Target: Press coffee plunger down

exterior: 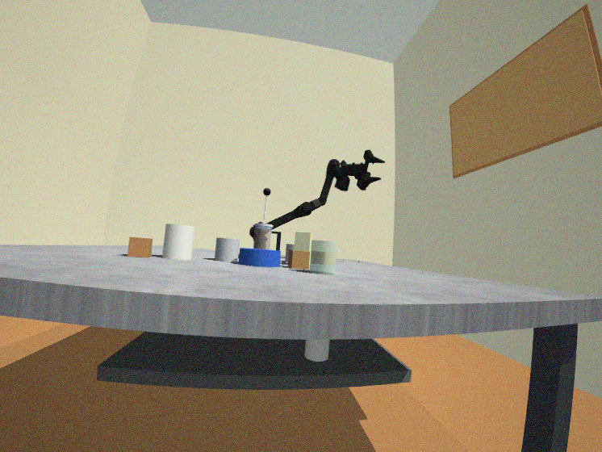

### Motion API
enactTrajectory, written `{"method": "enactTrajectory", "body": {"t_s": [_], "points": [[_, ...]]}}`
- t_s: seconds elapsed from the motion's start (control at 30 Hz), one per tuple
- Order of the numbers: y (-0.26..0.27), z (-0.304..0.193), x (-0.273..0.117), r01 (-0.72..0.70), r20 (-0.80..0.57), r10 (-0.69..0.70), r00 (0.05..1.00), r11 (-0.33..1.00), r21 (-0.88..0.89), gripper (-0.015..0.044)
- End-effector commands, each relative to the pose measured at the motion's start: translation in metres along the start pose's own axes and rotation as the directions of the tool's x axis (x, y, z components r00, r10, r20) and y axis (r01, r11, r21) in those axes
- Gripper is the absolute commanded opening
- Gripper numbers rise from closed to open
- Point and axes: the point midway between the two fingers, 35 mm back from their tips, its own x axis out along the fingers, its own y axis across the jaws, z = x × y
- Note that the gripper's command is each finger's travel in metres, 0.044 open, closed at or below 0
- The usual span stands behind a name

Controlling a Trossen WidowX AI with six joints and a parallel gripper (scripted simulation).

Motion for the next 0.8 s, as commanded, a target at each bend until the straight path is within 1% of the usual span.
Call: {"method": "enactTrajectory", "body": {"t_s": [0.0, 0.03, 0.1, 0.17, 0.33, 0.5, 0.57, 0.63, 0.77], "points": [[-0.002, 0.000, -0.001, 0.006, 0.003, -0.006, 1.000, 1.000, 0.003, 0.0426], [-0.004, 0.001, -0.003, 0.013, 0.007, -0.013, 1.000, 1.000, 0.007, 0.0440], [-0.016, -0.002, -0.010, 0.050, 0.006, -0.050, 0.999, 0.998, 0.029, 0.0440], [-0.026, 0.006, -0.019, 0.087, 0.034, -0.089, 0.995, 0.995, 0.042, 0.0440], [-0.075, 0.039, -0.069, 0.263, 0.155, -0.280, 0.948, 0.958, 0.117, 0.0440], [-0.121, 0.059, -0.134, 0.426, 0.245, -0.471, 0.847, 0.879, 0.215, 0.0440], [-0.137, 0.059, -0.161, 0.478, 0.254, -0.537, 0.804, 0.839, 0.259, 0.0440], [-0.150, 0.057, -0.182, 0.532, 0.263, -0.590, 0.764, 0.805, 0.261, 0.0440], [-0.177, 0.051, -0.239, 0.611, 0.261, -0.726, 0.637, 0.681, 0.404, 0.0440]]}}
